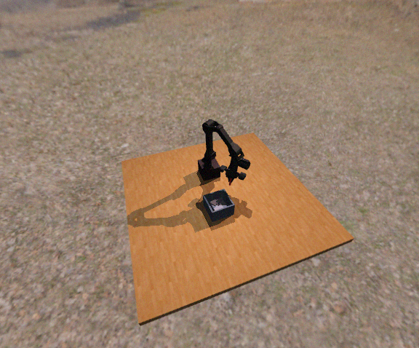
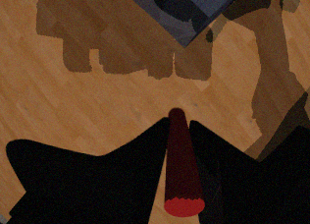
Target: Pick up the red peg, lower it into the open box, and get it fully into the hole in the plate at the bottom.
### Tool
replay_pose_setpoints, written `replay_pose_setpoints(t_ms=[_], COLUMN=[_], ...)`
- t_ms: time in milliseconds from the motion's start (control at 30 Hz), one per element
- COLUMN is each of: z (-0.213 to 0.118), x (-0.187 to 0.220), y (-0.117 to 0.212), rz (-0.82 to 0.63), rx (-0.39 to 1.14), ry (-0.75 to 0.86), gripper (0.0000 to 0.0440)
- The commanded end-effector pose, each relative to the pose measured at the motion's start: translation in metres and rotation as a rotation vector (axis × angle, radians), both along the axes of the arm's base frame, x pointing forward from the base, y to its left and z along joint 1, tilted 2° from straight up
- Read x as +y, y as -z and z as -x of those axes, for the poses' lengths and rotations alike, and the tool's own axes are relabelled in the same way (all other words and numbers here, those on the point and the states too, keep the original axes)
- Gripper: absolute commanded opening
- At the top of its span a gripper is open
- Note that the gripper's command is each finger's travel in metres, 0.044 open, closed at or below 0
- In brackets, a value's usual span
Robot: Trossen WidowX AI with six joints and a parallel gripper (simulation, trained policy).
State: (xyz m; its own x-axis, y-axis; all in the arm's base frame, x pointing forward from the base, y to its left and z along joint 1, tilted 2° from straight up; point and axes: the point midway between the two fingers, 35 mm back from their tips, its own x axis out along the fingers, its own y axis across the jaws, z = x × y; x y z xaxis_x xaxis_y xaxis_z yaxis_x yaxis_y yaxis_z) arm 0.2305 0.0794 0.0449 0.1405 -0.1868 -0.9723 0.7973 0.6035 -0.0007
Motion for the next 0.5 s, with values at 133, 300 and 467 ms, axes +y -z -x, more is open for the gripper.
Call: replay_pose_setpoints(t_ms=[133,300,467], z=[-0.025,-0.041,-0.053], x=[-0.012,-0.025,-0.043], y=[-0.031,-0.045,-0.050], rz=[0.027,0.041,0.047], rx=[-0.053,-0.074,-0.079], ry=[-0.031,-0.032,-0.013], gripper=[0.0000,0.0000,0.0000])
